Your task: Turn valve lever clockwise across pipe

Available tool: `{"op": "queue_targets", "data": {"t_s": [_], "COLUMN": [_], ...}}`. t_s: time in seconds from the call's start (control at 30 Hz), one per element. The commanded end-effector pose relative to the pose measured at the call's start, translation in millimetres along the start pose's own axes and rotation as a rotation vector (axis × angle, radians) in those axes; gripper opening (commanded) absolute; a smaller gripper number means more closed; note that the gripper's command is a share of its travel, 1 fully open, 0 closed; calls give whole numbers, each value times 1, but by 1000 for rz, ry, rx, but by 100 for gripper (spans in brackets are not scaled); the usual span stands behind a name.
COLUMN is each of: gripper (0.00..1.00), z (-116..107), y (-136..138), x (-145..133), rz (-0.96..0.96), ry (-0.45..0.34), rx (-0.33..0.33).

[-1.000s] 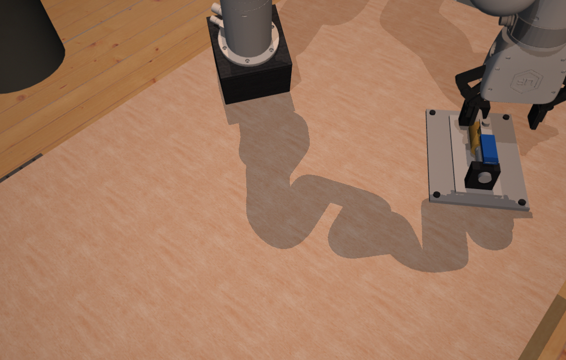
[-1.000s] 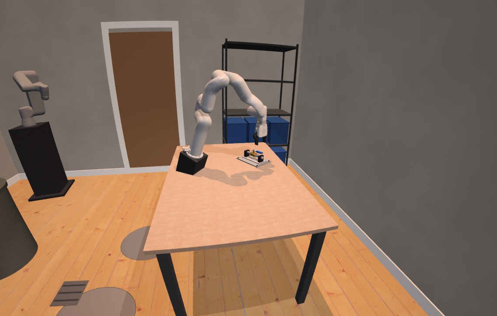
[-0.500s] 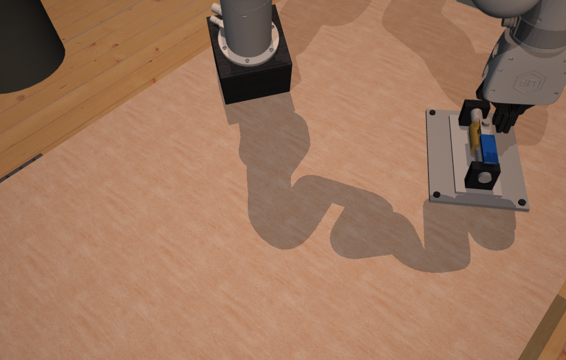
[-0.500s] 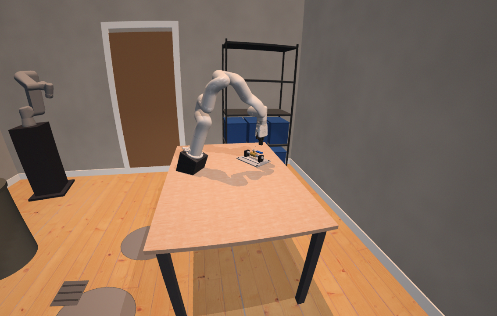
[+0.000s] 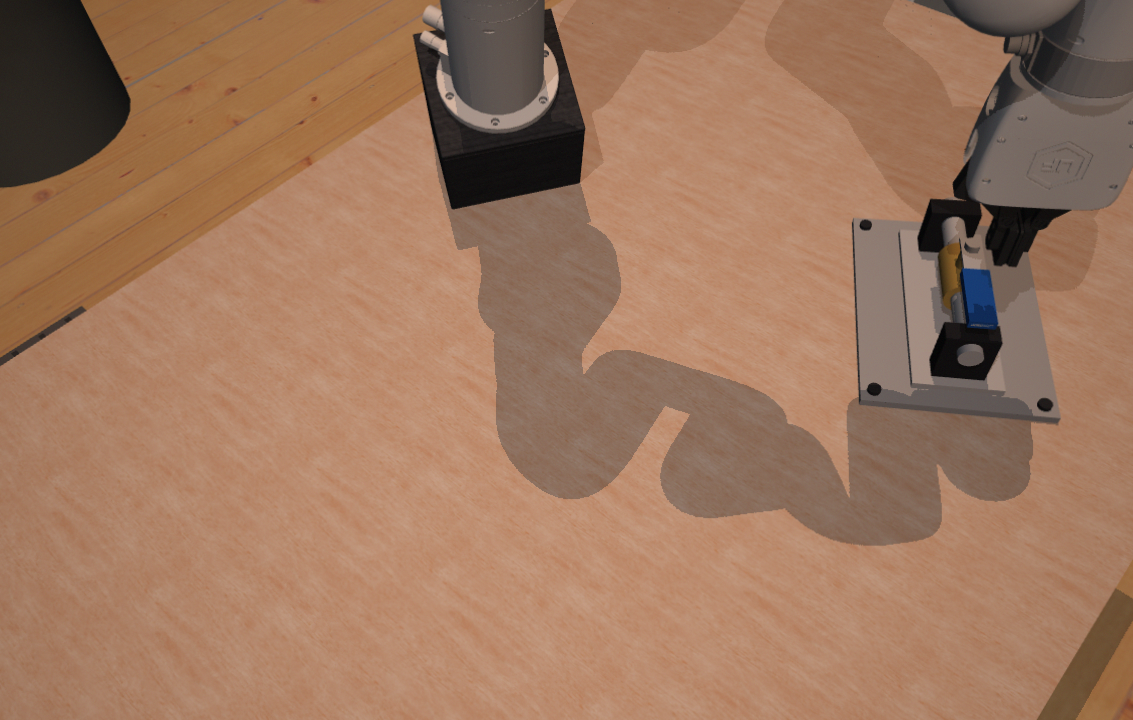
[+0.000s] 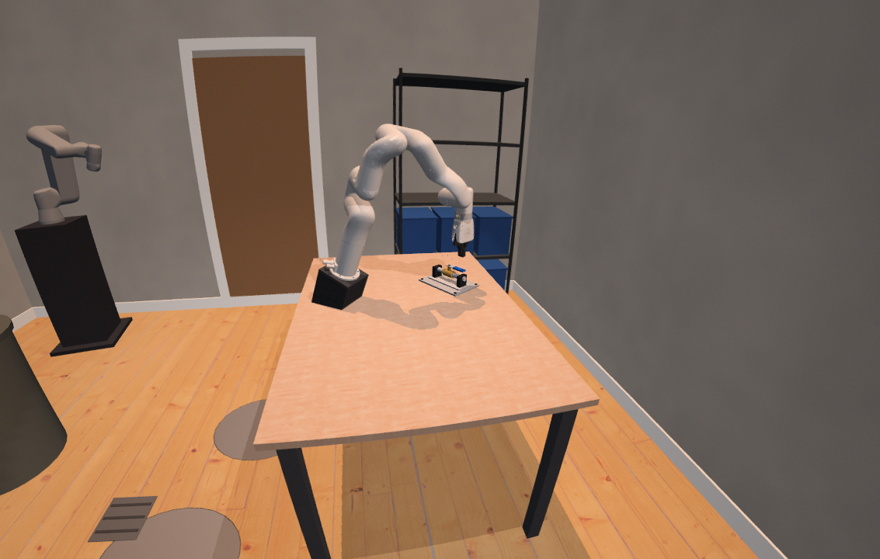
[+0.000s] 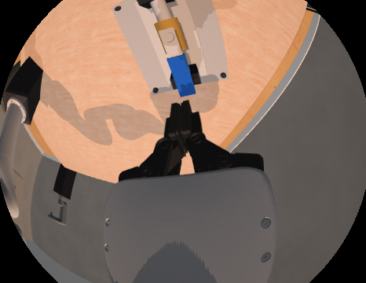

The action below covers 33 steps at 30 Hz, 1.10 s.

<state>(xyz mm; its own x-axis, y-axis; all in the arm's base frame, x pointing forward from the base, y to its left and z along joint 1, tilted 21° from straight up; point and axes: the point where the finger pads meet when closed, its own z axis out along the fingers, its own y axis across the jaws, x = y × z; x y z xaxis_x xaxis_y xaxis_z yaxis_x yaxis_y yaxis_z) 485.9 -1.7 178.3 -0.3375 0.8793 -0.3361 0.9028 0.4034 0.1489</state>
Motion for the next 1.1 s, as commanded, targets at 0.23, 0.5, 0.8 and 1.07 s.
{"op": "queue_targets", "data": {"t_s": [0.23,0.5,0.8,1.07], "gripper": [0,0,68,68], "z": [-1,-1,-1,-1], "y": [1,1,1,1], "x": [-1,-1,-1,-1], "rz": [1,1,1,1], "ry": [-1,-1,-1,-1], "rx": [-4,-4,-4,-4]}}
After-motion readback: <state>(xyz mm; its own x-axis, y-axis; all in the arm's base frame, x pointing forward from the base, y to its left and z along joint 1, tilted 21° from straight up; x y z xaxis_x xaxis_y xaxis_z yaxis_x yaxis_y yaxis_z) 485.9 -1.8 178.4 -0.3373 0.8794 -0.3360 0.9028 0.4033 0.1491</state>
